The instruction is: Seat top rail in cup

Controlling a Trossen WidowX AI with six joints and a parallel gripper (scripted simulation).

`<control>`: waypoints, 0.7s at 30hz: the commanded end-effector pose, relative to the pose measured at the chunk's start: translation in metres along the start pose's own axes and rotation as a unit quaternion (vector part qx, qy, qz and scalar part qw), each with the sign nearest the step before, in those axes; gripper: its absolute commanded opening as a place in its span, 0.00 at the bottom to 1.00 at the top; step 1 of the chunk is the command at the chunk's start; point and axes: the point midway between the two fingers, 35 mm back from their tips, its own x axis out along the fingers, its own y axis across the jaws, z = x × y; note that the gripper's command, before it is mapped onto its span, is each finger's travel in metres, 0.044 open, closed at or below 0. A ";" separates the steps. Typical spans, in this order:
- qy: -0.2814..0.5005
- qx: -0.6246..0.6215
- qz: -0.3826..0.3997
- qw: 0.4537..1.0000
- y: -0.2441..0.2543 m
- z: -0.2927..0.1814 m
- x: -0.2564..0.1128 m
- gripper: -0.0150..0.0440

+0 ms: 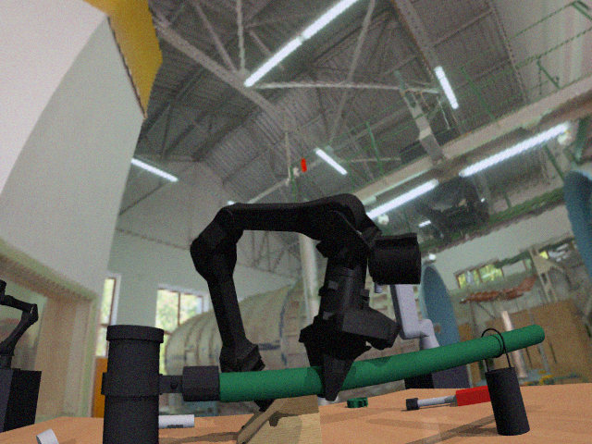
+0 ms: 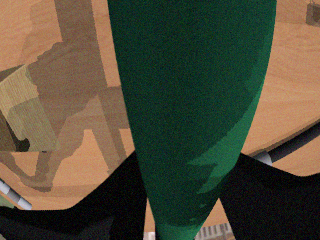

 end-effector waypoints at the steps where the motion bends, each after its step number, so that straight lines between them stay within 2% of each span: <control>1: 0.003 -0.001 -0.006 1.000 -0.001 -0.007 -0.003 0.25; 21: 0.000 0.000 0.000 1.000 0.000 0.000 0.000 0.25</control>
